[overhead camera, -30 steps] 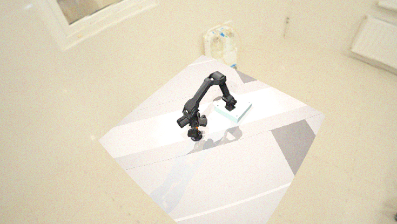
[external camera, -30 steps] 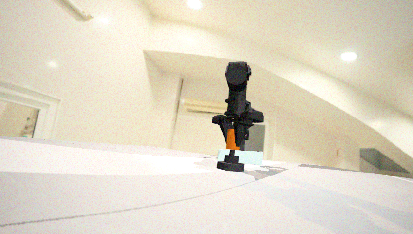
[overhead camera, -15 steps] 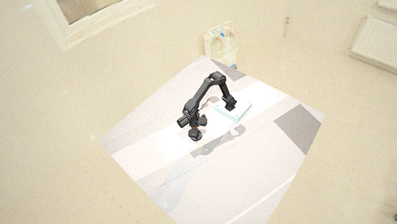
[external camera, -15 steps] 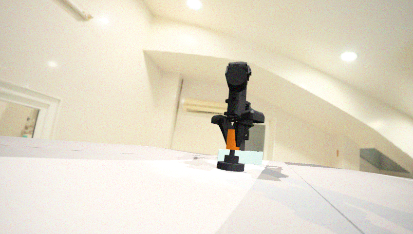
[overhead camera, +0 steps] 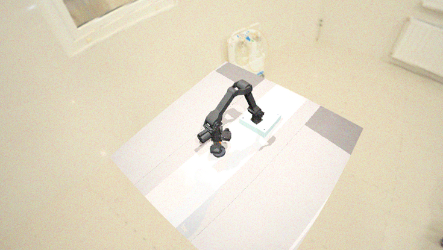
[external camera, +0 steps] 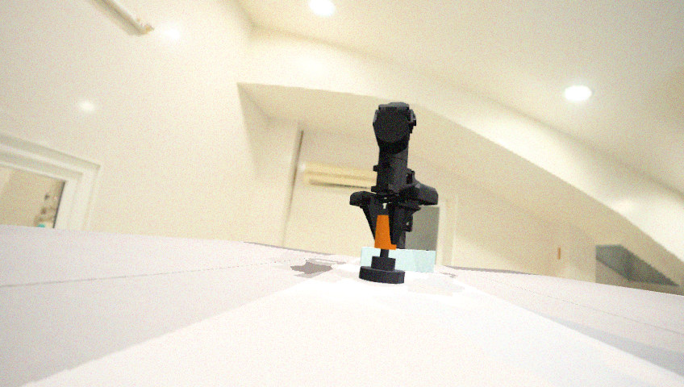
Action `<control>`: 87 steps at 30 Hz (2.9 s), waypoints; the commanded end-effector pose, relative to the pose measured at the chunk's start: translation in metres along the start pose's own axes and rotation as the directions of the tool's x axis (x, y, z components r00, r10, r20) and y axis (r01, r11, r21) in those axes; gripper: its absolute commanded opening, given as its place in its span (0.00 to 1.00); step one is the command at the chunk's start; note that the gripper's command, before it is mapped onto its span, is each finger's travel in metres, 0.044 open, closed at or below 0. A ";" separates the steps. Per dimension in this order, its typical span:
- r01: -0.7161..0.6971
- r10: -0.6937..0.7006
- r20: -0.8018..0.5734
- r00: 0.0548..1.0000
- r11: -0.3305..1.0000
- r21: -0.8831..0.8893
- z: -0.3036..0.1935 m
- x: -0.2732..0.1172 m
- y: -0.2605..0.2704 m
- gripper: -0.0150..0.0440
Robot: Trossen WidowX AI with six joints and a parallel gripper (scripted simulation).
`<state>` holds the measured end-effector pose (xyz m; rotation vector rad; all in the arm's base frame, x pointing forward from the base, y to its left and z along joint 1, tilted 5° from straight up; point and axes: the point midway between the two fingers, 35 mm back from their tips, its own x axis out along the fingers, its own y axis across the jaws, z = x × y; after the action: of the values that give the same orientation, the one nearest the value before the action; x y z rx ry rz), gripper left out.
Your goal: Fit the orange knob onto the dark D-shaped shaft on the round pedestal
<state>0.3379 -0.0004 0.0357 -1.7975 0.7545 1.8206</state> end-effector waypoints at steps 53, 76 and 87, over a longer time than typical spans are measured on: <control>0.000 0.000 -0.001 1.000 1.000 -0.018 0.000 0.014 0.000 0.48; 0.001 -0.001 -0.001 1.000 1.000 -0.019 -0.002 -0.009 -0.002 1.00; 0.002 -0.002 -0.002 1.000 1.000 -0.022 -0.004 -0.081 -0.003 1.00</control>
<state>0.3468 0.0032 0.1180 -1.8397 0.7211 1.8045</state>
